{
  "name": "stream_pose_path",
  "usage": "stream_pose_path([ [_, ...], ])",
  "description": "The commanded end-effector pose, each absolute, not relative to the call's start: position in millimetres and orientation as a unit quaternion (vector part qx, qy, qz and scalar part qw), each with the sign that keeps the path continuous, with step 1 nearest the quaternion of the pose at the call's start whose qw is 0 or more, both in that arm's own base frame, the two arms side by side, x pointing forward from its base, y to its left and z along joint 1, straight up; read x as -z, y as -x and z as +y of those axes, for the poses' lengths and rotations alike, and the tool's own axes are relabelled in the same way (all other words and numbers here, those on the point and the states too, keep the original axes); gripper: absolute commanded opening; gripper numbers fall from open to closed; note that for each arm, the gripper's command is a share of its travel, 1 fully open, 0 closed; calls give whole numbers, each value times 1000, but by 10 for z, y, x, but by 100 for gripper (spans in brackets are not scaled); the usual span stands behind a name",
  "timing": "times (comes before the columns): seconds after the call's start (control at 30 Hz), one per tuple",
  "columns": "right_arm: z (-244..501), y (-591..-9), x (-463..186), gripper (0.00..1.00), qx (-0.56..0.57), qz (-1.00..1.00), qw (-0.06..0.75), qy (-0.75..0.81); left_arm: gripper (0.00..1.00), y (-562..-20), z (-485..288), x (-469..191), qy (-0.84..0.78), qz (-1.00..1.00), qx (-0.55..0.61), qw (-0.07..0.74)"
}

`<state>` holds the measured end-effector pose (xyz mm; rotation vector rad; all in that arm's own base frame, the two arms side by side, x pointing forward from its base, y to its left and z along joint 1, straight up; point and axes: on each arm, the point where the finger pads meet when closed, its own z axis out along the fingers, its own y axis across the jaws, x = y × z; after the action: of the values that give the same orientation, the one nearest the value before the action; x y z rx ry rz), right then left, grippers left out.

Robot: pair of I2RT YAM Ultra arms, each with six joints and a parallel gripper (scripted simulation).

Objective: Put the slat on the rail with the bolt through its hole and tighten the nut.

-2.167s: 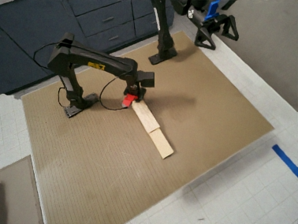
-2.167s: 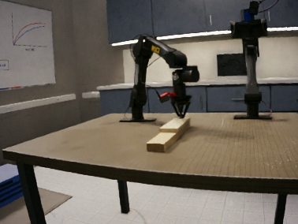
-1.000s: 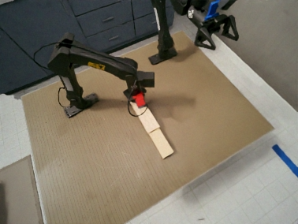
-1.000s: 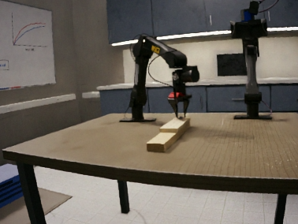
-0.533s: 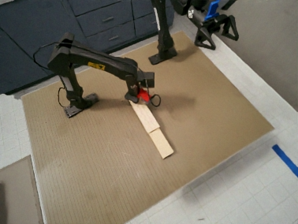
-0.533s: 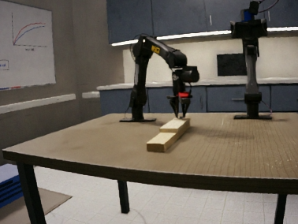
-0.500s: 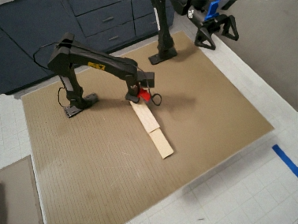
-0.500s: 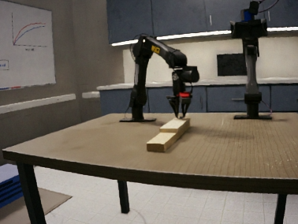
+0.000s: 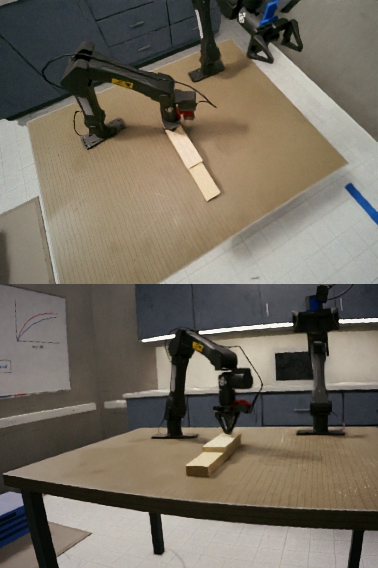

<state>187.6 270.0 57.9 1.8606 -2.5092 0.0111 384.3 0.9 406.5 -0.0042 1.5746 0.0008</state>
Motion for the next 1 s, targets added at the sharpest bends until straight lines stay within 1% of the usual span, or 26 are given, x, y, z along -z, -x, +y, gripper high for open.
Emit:
stream_pose_path([
  [0.0, 2788, -1927, -718, 34, 0, -713, -7, -701, 100, -3833, 9, -4111, 2, 704, 0, 710],
  [0.2, 2785, -1922, -723, 34, -1, -612, -9, -791, 100, -3833, 9, -4111, 2, 704, 0, 710],
  [0.27, 2785, -1922, -723, 34, -1, -612, -9, -791, 100, -3833, 9, -4111, 2, 704, 0, 710],
  [0.3, 2782, -1920, -724, 34, -1, -565, -9, -825, 100, -3833, 9, -4111, 2, 704, 0, 710],
  [0.5, 2774, -1913, -726, 34, -2, -451, -11, -893, 100, -3833, 9, -4111, 2, 704, 0, 710],
  [0.97, 2774, -1913, -726, 34, -1, -448, -11, -894, 100, -3833, 9, -4111, 2, 704, 0, 710],
])
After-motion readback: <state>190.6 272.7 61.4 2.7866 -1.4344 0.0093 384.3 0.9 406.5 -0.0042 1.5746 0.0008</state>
